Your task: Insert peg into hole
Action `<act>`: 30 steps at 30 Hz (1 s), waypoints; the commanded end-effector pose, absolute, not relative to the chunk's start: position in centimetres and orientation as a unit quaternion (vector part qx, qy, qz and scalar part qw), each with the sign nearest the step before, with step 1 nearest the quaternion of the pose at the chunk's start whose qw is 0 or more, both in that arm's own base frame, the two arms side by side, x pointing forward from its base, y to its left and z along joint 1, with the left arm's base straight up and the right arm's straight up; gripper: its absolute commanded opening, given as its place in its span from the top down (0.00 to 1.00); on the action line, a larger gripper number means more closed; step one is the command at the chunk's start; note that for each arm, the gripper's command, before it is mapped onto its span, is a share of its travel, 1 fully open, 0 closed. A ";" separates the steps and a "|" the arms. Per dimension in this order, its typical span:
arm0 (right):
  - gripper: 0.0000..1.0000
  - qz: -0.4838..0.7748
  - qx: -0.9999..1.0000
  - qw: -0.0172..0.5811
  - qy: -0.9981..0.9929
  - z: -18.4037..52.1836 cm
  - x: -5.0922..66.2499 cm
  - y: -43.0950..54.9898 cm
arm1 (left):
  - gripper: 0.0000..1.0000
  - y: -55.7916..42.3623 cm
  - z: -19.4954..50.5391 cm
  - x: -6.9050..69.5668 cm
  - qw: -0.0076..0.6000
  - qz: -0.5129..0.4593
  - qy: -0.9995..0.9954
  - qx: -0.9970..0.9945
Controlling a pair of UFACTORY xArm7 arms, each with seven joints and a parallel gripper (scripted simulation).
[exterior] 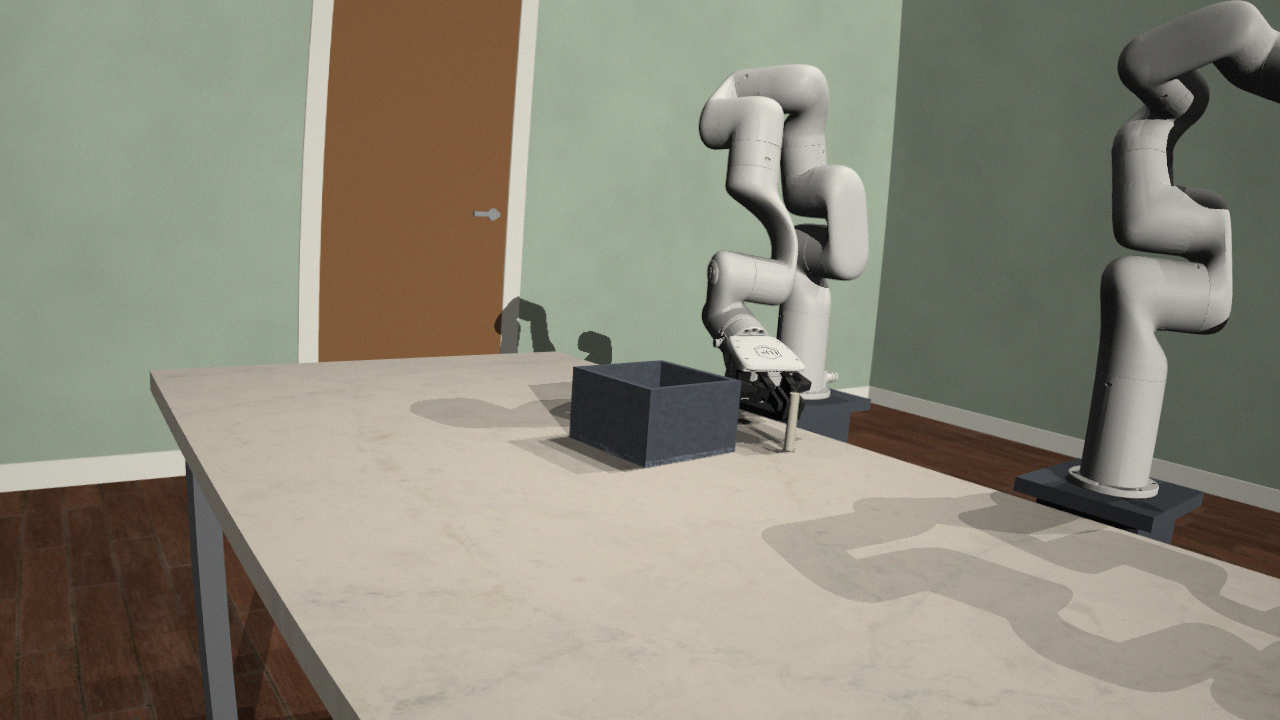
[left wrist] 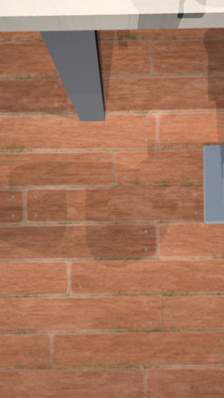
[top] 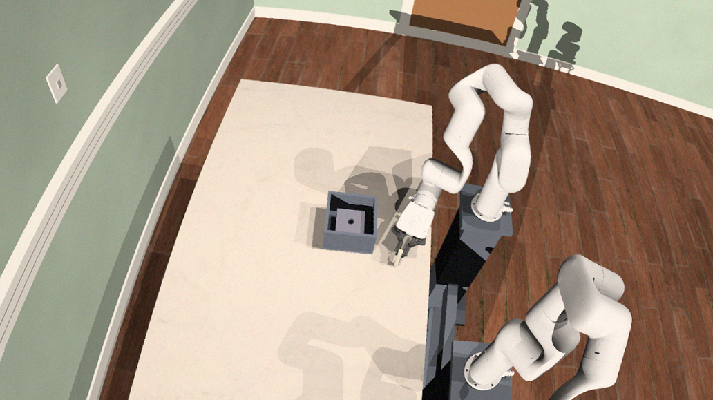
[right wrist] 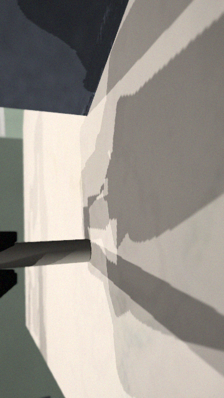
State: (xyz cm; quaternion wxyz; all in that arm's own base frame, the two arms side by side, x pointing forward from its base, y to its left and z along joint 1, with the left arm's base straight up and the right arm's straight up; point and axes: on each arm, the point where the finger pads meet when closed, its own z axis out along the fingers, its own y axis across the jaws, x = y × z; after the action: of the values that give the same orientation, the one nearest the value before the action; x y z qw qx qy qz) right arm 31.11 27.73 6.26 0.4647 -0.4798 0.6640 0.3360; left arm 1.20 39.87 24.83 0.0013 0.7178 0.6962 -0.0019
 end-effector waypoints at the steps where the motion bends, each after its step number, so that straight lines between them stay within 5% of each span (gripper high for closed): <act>1: 1.00 0.336 -0.480 0.466 0.663 6.3 31.2 27.8 | 0.00 40.0 25.0 1.2 0.000 0.000 0.696 0.718; 2: 1.00 0.336 -0.480 0.466 0.663 6.3 31.2 27.8 | 0.00 40.0 25.0 1.2 0.000 0.000 0.696 0.718; 3: 0.56 0.336 -0.480 0.466 0.663 6.3 31.2 27.8 | 0.00 40.0 25.0 1.2 0.000 0.000 0.696 0.718; 30: 0.56 0.336 -0.480 0.466 0.663 6.3 31.2 27.8 | 0.00 40.0 25.0 1.2 0.000 0.000 0.696 0.718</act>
State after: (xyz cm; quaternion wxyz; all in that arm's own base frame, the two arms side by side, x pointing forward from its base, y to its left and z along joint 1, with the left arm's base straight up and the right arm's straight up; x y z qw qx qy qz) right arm 31.11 27.74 6.26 0.4647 -0.4798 0.6640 0.3360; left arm 1.20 39.87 24.83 0.0013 0.7178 0.6962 -0.0019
